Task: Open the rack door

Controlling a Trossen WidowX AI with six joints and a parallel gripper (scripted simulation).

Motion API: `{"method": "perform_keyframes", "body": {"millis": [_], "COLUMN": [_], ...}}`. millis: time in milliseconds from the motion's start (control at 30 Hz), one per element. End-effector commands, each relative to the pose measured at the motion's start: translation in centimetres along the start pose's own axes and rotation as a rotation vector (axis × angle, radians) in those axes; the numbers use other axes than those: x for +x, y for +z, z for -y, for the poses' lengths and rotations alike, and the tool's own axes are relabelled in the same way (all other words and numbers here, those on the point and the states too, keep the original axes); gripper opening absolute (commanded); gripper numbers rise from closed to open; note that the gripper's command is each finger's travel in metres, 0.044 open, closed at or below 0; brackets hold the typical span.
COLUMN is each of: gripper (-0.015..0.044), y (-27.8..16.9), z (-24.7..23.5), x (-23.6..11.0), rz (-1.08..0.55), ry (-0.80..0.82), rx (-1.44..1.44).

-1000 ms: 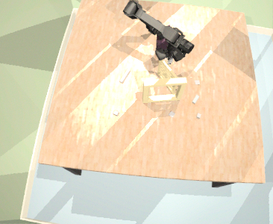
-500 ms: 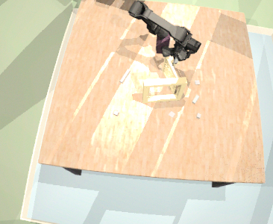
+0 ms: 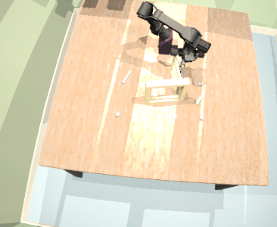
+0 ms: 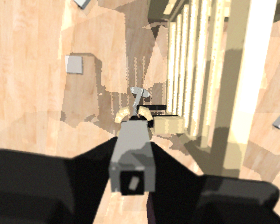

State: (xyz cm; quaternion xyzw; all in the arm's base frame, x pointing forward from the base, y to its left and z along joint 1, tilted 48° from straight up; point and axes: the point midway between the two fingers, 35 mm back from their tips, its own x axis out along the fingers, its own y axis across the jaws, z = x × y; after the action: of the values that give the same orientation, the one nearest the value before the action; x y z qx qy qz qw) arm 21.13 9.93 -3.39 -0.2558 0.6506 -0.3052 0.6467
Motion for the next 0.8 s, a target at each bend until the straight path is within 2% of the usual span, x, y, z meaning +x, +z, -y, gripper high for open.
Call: {"method": "perform_keyframes", "body": {"millis": [0,300,633,767], "gripper": [0.0019,0.0019,0.0281,0.0291], "y": [0.09,0.09,0.09,0.11], "z": [-0.37,-0.37,-0.37,-0.39], "x": [0.01,0.01,0.01,-0.2], "rz": [-0.004,-0.004,-0.004,-0.004], "ry": [0.002,0.002,0.002,0.002], "rx": [0.025,0.025,0.025,0.025]}}
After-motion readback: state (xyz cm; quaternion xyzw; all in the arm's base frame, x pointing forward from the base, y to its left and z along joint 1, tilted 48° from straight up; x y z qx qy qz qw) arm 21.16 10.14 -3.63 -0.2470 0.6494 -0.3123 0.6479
